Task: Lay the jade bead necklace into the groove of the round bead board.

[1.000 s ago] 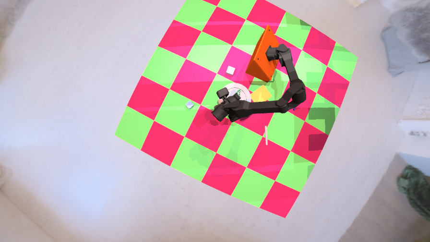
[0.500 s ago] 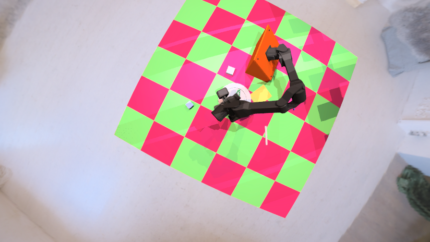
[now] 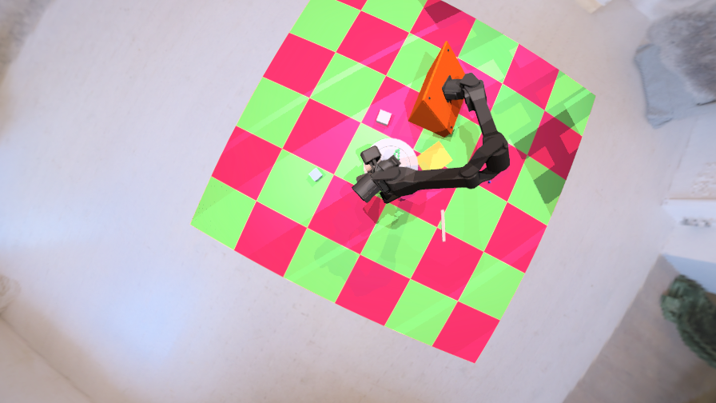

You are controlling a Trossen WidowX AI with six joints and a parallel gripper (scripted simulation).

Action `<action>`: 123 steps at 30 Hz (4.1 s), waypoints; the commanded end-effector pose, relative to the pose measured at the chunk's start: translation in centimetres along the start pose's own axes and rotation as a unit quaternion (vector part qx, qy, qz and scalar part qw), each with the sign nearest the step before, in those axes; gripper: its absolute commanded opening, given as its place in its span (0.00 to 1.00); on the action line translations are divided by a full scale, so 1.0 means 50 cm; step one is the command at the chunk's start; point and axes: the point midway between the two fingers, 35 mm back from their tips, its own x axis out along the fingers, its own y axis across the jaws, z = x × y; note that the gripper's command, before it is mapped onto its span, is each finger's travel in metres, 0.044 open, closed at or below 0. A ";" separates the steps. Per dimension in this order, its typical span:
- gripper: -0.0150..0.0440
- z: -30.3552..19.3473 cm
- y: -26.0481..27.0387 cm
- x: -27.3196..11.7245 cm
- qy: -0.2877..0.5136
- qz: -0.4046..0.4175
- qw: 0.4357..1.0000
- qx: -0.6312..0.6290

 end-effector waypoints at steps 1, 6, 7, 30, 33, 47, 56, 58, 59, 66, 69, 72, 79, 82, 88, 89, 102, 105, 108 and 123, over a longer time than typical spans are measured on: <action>1.00 0.000 -0.001 -0.001 0.000 -0.002 1.000 -0.002; 0.91 -0.008 0.003 -0.005 0.000 -0.002 1.000 0.021; 0.87 -0.018 0.008 -0.009 0.000 -0.002 0.999 0.049; 0.46 -0.178 0.054 -0.063 0.001 -0.003 0.898 0.440; 0.46 -0.178 0.054 -0.060 0.001 -0.003 0.898 0.440; 0.46 -0.173 0.058 -0.033 -0.003 -0.001 0.900 0.435; 0.46 -0.176 0.056 -0.003 0.000 -0.002 0.899 0.438; 0.46 -0.177 0.055 0.003 0.000 -0.002 0.899 0.438; 0.46 -0.178 0.055 0.007 0.001 -0.002 0.899 0.439; 0.46 -0.180 0.054 0.018 0.002 -0.003 0.898 0.440; 0.46 -0.180 0.054 0.018 0.002 -0.003 0.898 0.440; 0.32 -0.176 0.056 0.014 -0.001 -0.003 0.900 0.436; 0.25 -0.176 0.056 0.014 -0.001 -0.003 0.900 0.436; 0.25 -0.176 0.056 0.014 -0.001 -0.003 0.900 0.436; 0.25 -0.176 0.056 0.014 -0.001 -0.003 0.900 0.436; 0.25 -0.176 0.056 0.014 -0.001 -0.003 0.900 0.436; 0.25 -0.176 0.056 0.014 -0.001 -0.003 0.900 0.436; 0.25 -0.176 0.056 0.014 -0.001 -0.003 0.900 0.436; 0.25 -0.176 0.056 0.014 -0.001 -0.003 0.900 0.436; 0.25 -0.212 0.060 0.002 0.002 -0.003 0.898 0.440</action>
